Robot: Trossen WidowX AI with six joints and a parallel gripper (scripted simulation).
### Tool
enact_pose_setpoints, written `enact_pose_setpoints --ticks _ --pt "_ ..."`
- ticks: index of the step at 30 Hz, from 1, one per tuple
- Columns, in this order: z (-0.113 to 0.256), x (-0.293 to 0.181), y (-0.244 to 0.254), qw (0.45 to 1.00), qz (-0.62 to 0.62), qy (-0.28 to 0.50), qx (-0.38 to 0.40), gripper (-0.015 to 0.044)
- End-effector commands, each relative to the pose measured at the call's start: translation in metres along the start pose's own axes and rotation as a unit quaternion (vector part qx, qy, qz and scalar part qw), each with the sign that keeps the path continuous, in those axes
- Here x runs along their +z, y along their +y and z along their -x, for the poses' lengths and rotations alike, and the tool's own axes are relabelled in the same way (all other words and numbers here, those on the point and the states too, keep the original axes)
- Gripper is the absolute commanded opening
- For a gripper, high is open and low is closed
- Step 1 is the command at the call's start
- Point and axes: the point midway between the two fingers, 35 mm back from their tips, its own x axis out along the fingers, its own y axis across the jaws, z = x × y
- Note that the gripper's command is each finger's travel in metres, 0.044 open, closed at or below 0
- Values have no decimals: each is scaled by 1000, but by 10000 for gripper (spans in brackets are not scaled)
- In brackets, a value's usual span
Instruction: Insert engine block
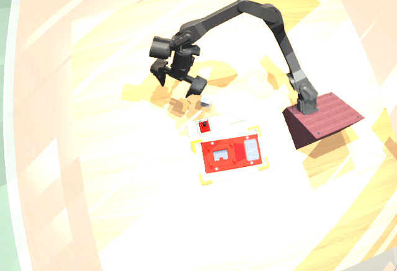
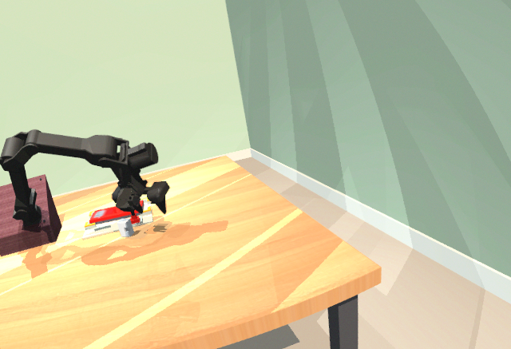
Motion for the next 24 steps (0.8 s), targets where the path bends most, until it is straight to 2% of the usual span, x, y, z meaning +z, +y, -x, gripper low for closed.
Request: enact_pose_setpoints --ticks 1,8,13,18,22,24 --pt "16 -7 -34 998 11 -48 -27 440" --pt "45 -10 -87 987 55 -145 -46 440" --pt "62 -9 -105 977 83 -192 -36 440" --pt "60 -8 -105 977 83 -192 -36 440" --pt "25 6 -106 977 83 -192 -35 440" --pt "23 7 -106 977 83 -192 -35 440"
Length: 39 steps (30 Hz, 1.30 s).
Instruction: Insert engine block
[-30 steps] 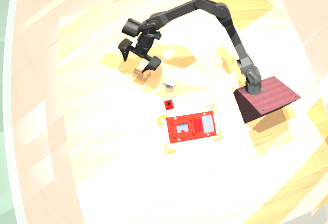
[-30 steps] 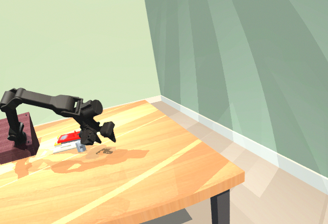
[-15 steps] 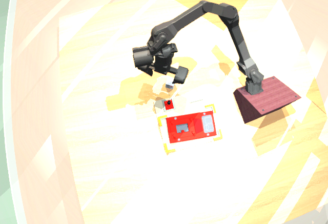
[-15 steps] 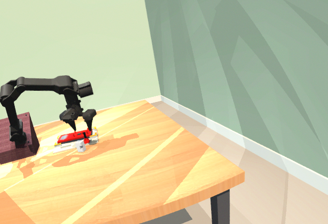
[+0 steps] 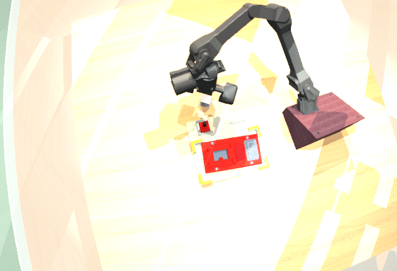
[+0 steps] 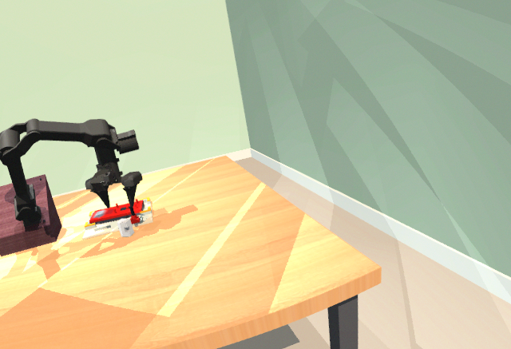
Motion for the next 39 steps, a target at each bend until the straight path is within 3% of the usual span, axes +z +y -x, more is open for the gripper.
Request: enact_pose_setpoints --ticks 1,39 --pt "-12 3 0 1000 0 -4 2 440" --pt "-75 5 0 1000 0 -5 3 440"
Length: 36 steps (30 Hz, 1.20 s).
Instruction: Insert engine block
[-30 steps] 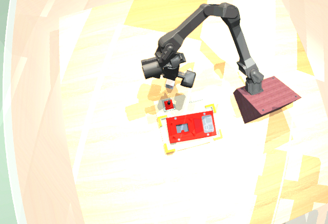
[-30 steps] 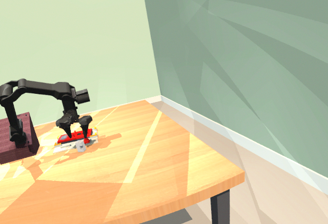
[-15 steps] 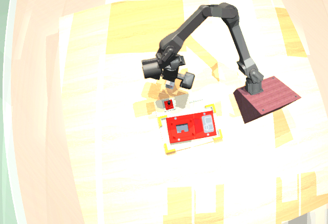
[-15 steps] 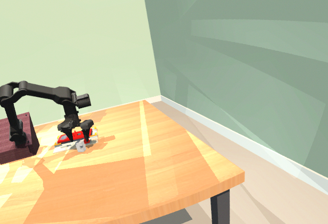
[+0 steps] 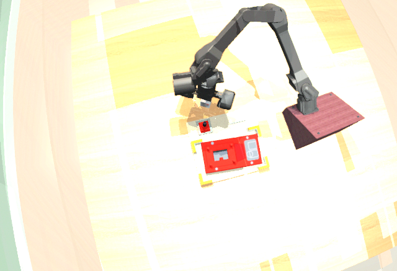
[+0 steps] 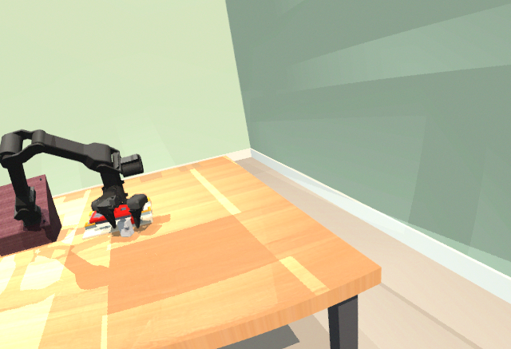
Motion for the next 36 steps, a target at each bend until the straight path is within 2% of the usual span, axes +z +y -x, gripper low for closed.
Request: enact_pose_setpoints --ticks 1,5,16,23,27,36 --pt "-9 0 -3 1000 4 -2 -4 440" --pt "-13 0 -3 1000 4 -2 -3 440" --pt "-13 0 -3 1000 4 -2 -3 151" --pt "-13 0 -3 1000 4 -2 -3 105" --pt "-8 -1 -2 1000 4 -2 -4 0" --pt "19 -6 0 1000 6 3 -5 0"
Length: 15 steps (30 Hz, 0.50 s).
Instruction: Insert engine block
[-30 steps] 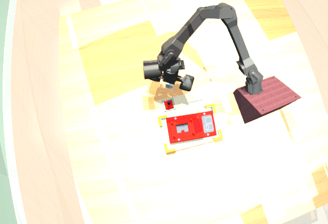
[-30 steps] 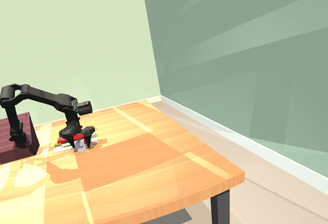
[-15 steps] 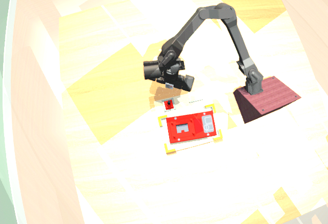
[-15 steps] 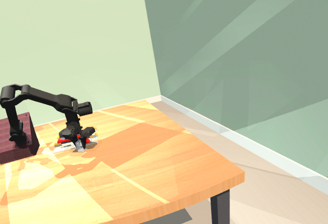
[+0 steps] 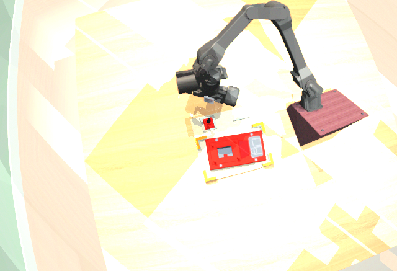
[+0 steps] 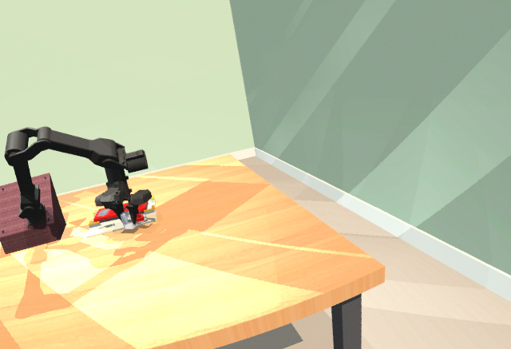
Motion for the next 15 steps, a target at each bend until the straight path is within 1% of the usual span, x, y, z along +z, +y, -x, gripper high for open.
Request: enact_pose_setpoints --ticks 1,15 --pt "14 -3 1 1000 1 5 2 0" --pt "56 -5 1 1000 5 8 1 0"
